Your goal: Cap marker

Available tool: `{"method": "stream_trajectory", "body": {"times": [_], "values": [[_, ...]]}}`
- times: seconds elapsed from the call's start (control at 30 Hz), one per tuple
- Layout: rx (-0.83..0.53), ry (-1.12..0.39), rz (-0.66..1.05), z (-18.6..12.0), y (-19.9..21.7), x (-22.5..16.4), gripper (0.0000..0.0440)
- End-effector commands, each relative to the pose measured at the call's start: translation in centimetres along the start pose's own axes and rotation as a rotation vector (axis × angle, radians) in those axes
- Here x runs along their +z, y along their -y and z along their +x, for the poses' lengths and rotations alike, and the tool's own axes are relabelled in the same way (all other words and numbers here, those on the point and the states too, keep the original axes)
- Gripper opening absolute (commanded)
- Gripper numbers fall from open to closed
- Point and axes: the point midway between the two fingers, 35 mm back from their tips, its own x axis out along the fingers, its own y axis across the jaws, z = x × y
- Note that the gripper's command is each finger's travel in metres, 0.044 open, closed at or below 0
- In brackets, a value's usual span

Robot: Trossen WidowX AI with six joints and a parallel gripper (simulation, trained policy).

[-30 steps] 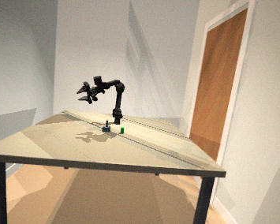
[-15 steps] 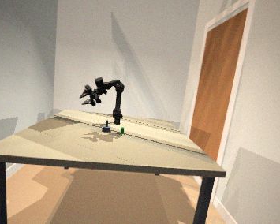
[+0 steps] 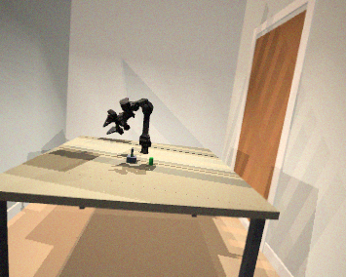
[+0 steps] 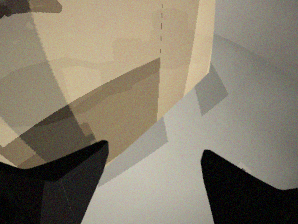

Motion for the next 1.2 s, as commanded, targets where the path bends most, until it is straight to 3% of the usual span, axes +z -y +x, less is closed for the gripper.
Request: {"method": "stream_trajectory", "body": {"times": [0.0,1.17], "values": [[0.016,0.021,0.007,-0.1,-0.1,0.8,0.0315],[0.291,0.212,0.017,-2.4,-4.8,9.5,0.0321]]}}
